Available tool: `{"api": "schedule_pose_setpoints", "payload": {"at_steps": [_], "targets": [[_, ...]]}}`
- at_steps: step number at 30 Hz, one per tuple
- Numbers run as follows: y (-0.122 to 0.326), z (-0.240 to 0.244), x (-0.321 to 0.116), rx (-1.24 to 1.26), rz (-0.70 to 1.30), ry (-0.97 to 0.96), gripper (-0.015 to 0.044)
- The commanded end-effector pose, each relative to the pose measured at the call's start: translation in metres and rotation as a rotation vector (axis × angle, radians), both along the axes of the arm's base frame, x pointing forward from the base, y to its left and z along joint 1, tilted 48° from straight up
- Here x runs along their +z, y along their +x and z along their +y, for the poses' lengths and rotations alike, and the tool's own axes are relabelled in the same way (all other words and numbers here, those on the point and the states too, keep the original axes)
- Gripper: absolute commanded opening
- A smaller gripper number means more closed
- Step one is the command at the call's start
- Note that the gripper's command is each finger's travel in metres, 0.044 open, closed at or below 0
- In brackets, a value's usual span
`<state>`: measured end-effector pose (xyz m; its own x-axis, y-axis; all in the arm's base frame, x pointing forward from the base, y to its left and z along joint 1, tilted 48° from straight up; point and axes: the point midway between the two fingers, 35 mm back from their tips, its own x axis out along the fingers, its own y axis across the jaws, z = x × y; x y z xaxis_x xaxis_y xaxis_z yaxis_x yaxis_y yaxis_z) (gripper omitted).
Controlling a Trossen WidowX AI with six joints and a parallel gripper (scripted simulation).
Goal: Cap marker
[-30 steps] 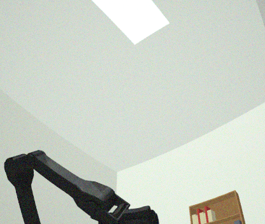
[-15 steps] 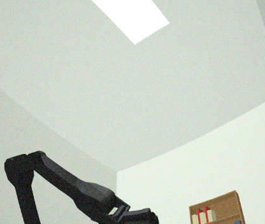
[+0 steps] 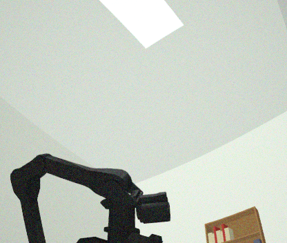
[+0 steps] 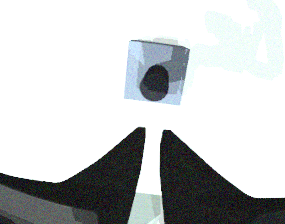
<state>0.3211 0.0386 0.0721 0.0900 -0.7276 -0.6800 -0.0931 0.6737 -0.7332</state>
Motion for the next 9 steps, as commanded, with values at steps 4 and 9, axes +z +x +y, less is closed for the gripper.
{"api": "schedule_pose_setpoints", "payload": {"at_steps": [4,9], "targets": [[-0.0006,0.0016,0.002,-0.008,-0.003,0.004,0.021],[-0.0006,0.0016,0.002,-0.008,-0.003,0.004,0.0341]]}}
